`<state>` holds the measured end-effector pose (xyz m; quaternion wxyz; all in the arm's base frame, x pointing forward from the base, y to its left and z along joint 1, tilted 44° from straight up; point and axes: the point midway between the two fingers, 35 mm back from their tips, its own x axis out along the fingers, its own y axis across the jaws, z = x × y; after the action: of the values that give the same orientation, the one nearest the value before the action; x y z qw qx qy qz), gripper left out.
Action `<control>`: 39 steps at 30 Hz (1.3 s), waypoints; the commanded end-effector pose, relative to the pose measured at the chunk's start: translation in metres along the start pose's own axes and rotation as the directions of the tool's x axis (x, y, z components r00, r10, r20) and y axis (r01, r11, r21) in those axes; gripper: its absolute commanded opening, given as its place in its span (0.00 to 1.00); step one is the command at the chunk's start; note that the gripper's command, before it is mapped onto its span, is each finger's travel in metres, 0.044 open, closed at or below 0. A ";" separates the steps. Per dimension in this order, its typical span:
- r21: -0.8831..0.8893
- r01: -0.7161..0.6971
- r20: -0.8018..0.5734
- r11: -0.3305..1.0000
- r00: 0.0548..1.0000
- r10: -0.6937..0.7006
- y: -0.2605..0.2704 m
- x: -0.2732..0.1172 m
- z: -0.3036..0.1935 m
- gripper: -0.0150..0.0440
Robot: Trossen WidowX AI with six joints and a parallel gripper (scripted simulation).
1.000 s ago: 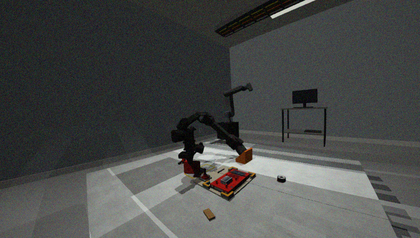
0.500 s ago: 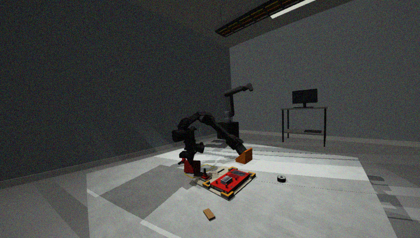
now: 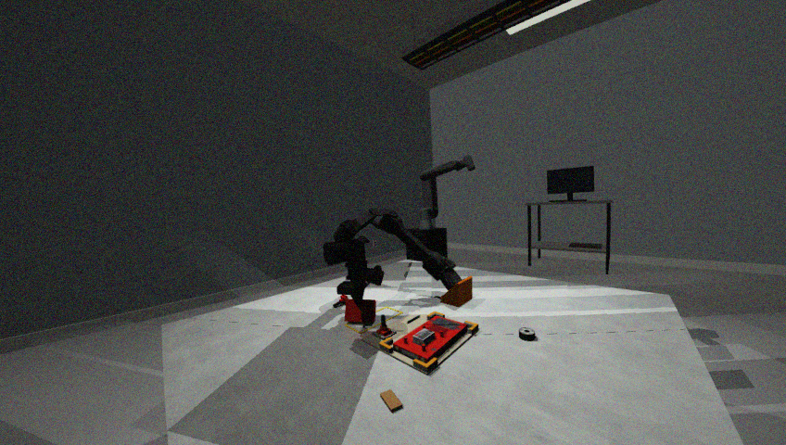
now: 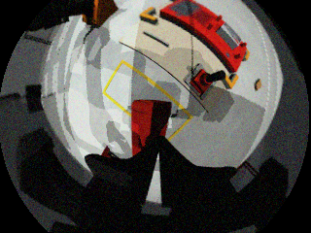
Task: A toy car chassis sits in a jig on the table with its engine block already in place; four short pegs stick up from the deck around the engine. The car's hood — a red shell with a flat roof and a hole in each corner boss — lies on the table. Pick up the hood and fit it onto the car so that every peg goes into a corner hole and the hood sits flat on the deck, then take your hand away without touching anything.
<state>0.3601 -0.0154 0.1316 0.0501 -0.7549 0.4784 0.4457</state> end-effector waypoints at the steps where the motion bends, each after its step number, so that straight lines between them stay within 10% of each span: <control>1: -0.009 -0.008 0.000 1.000 1.000 0.008 0.004 0.002 0.001 0.25; 39: -0.020 0.008 -0.010 1.000 1.000 -0.008 0.004 -0.076 0.001 0.25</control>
<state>0.3459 0.0348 0.1875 0.0444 -0.7598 0.4721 0.4448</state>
